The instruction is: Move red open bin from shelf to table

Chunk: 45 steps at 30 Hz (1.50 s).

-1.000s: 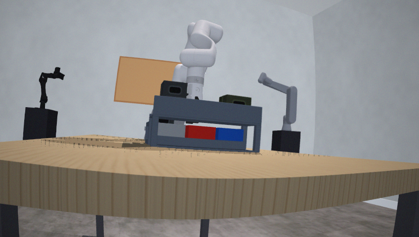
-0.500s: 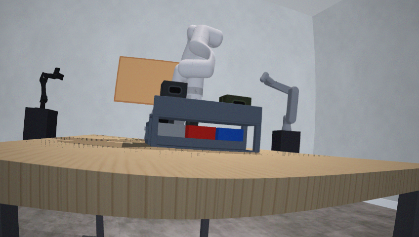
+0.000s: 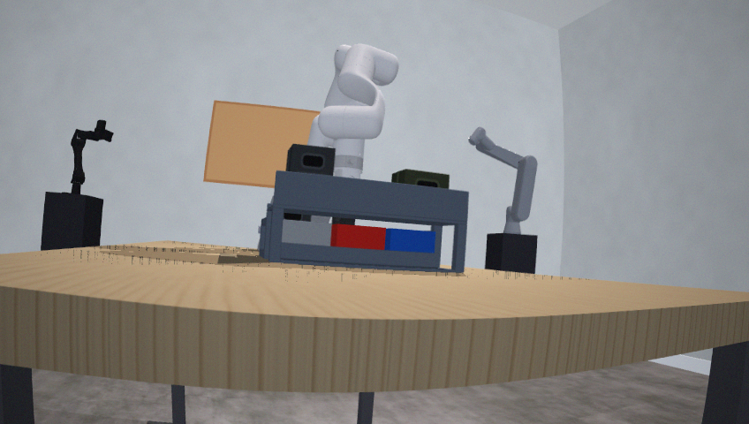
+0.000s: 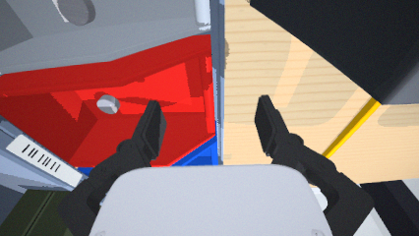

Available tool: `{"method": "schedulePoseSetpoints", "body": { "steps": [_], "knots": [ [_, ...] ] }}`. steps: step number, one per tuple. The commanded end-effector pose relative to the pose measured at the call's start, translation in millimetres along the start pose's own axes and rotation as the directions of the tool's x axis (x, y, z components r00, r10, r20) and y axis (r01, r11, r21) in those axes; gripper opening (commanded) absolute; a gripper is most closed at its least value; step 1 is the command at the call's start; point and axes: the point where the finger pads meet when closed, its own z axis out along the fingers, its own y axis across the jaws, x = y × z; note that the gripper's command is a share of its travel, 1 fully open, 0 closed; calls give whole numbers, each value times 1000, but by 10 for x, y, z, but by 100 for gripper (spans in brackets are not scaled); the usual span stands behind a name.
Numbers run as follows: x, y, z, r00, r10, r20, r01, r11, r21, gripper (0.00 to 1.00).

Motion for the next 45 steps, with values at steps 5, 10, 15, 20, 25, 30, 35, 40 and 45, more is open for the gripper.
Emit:
{"method": "schedulePoseSetpoints", "body": {
  "steps": [5, 10, 15, 20, 25, 30, 35, 40, 45],
  "knots": [
    [0, -12, -9, 1000, 0, 0, 0, 1000, 3, 100],
    [0, -12, -9, 1000, 0, 0, 0, 1000, 3, 100],
    [0, -15, -61, 1000, 0, 0, 0, 1000, 3, 100],
    [0, -15, -61, 1000, 0, 0, 0, 1000, 3, 100],
    [0, -15, -61, 1000, 0, 0, 0, 1000, 3, 100],
    [0, -16, -77, 1000, 0, 0, 0, 1000, 3, 100],
    [1, -18, -88, 1000, 0, 0, 0, 1000, 3, 100],
    [1, -18, -88, 1000, 0, 0, 0, 1000, 3, 100],
    [1, -18, -90, 1000, 0, 0, 0, 1000, 3, 100]
  ]
}}
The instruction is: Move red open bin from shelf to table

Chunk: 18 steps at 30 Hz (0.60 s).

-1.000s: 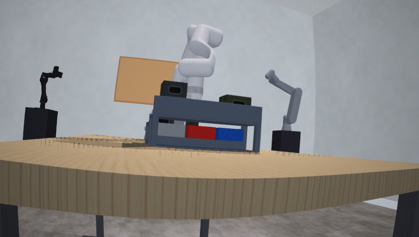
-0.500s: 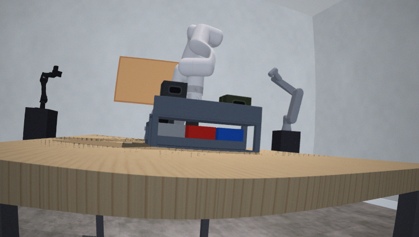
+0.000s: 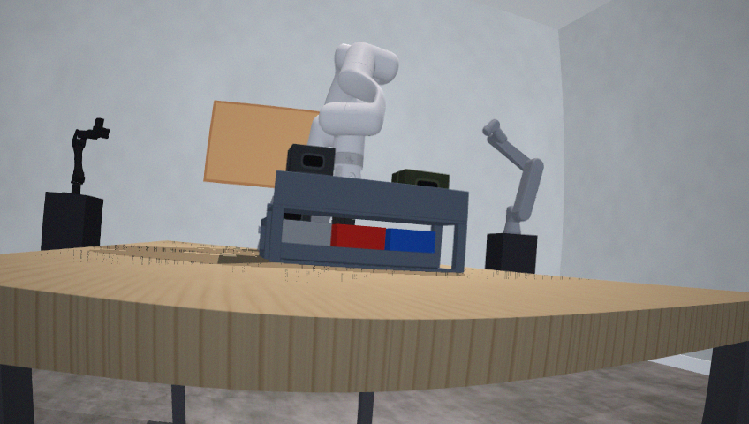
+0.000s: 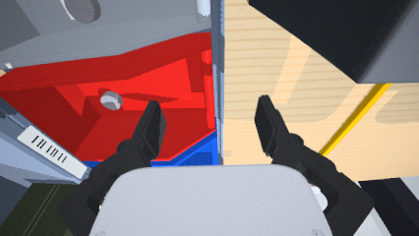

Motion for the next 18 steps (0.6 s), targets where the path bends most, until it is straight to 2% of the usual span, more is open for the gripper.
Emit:
{"method": "schedulePoseSetpoints", "body": {
  "steps": [1, 18],
  "knots": [
    [0, -14, -17, 1000, 0, 0, 0, 1000, 3, 100],
    [0, -15, 15, 1000, 0, 0, 0, 1000, 3, 100]
  ]
}}
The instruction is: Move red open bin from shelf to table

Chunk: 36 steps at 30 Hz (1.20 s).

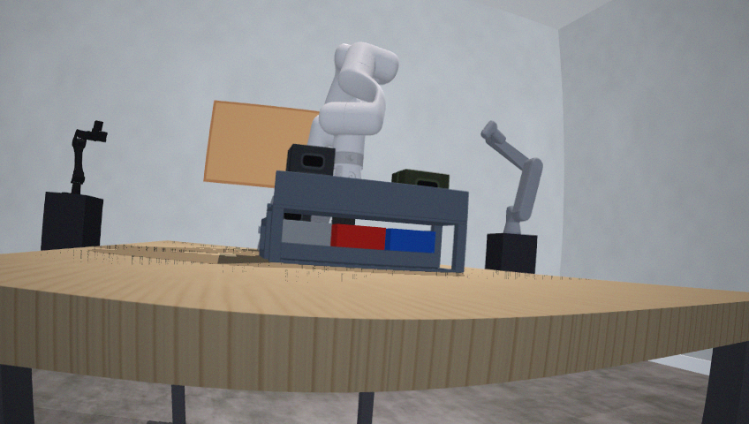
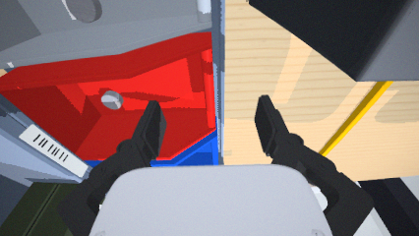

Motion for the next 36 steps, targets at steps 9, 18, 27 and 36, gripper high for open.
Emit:
{"method": "schedulePoseSetpoints", "body": {
  "steps": [9, 18, 27, 36],
  "knots": [
    [0, -11, 85, 1000, 0, 0, 0, 1000, 2, 100],
    [0, -12, 144, 1000, 0, 0, 0, 1000, 2, 100],
    [0, -12, 184, 1000, 0, 0, 0, 1000, 2, 100],
    [0, -11, 230, 1000, 0, 0, 0, 1000, 2, 100]
  ]
}}
